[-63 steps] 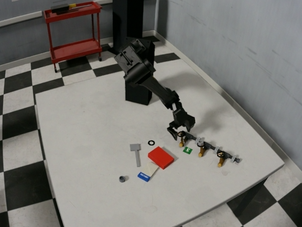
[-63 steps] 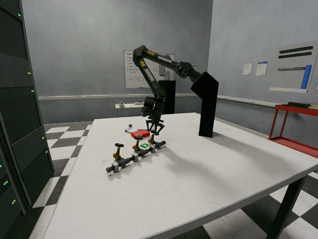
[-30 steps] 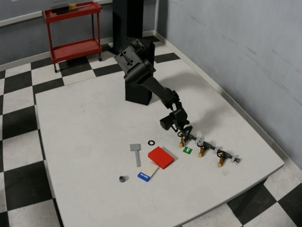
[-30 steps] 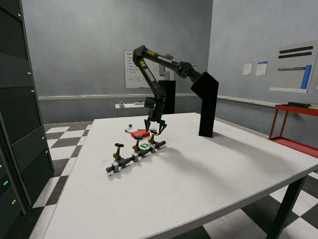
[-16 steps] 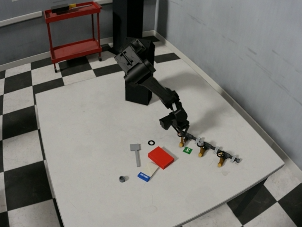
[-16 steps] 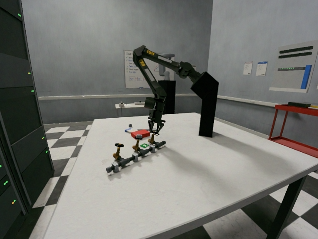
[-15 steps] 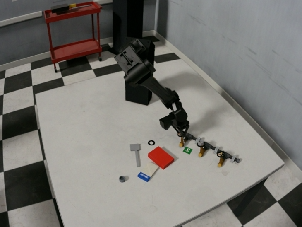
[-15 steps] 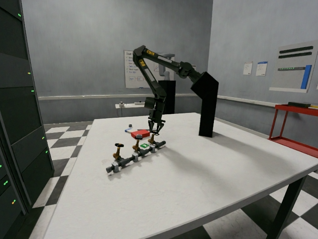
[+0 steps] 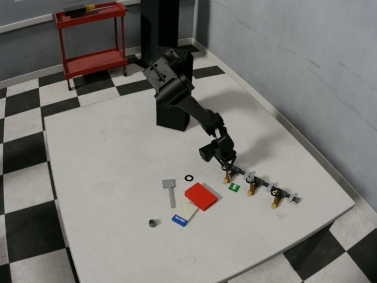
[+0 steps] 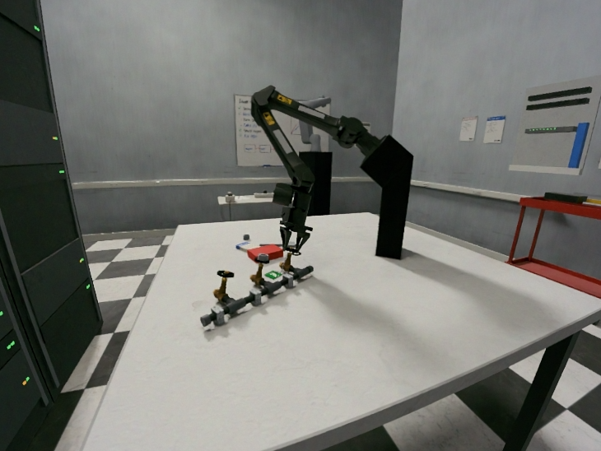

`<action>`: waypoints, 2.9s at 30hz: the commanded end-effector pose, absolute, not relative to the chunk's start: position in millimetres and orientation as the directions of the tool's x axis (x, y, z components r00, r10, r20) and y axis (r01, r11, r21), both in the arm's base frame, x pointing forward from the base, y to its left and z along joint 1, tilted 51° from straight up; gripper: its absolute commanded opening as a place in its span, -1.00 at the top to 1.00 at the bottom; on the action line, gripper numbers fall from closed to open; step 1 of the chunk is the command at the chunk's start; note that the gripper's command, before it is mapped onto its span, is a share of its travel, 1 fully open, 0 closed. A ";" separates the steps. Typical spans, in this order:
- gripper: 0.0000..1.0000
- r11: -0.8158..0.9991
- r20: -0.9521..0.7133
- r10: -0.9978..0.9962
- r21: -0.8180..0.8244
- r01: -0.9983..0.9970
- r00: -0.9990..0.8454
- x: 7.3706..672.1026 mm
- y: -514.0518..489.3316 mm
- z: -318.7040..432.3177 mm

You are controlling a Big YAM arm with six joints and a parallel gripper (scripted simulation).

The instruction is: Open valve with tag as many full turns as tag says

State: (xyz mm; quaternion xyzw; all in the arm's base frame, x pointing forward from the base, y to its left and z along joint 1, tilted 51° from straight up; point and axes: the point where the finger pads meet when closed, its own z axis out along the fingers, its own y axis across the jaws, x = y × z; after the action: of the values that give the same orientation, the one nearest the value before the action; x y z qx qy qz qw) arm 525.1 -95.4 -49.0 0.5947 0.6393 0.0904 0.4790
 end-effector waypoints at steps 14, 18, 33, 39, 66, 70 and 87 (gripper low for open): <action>1.00 0.438 -0.631 0.775 0.578 0.689 0.038 525.6 -98.4 -42.9; 1.00 0.579 -0.730 0.677 0.449 0.681 -0.094 526.1 -98.1 -42.4; 1.00 0.870 -0.851 0.188 -0.087 0.485 -0.490 524.9 -97.9 -44.1; 1.00 0.890 -0.802 -0.033 -0.295 0.348 -0.596 524.6 -97.8 -45.0; 1.00 0.752 -0.548 -0.478 -0.660 0.003 -0.687 524.5 -97.7 -45.2; 1.00 0.752 -0.548 -0.478 -0.660 0.003 -0.687 524.5 -97.7 -45.2; 1.00 0.752 -0.548 -0.478 -0.660 0.003 -0.687 524.5 -97.7 -45.2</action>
State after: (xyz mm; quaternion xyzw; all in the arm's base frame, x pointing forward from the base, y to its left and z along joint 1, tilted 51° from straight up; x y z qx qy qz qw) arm 524.4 -96.3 -49.0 -0.0956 0.8682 -0.3056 0.3790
